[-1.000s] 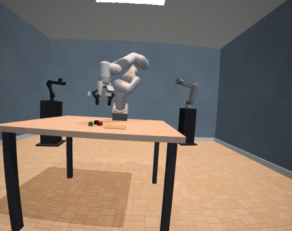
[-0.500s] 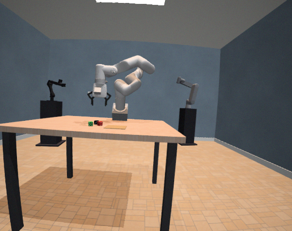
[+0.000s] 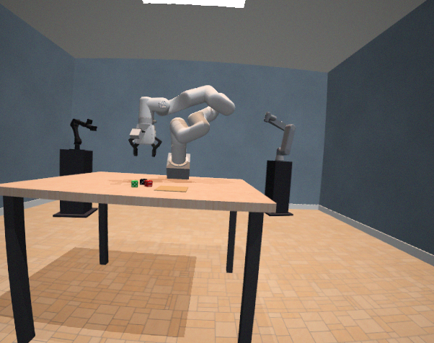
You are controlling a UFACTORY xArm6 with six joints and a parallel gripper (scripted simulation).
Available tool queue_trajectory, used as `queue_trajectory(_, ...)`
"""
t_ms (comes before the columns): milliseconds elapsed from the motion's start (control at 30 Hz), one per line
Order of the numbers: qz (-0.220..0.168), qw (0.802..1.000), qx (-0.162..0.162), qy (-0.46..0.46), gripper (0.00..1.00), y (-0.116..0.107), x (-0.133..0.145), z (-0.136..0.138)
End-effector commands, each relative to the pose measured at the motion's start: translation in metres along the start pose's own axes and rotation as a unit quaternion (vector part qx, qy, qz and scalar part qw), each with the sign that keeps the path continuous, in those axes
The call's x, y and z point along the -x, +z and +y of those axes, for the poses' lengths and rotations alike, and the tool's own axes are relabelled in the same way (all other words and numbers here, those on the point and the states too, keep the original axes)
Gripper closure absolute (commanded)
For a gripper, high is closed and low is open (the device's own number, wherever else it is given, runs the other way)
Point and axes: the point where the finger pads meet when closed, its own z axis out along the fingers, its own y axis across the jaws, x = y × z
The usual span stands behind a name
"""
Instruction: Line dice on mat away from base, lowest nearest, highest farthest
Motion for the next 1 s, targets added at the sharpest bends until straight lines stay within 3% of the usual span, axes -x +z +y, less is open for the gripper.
queue_trajectory(0,0.001,1.000,0.000,0.000,0.00,-0.001,0.000,0.000)
queue_trajectory(300,0.001,1.000,0.000,0.000,0.00,0.000,0.000,0.001)
queue_trajectory(467,0.002,1.000,-0.001,0.000,0.00,0.036,-0.001,0.002)
queue_trajectory(633,0.001,1.000,0.000,0.000,0.00,0.045,0.000,0.001)
queue_trajectory(667,0.001,1.000,0.000,0.000,0.53,0.045,0.000,0.001)
queue_trajectory(967,0.001,1.000,0.000,0.000,0.53,0.045,0.000,0.001)
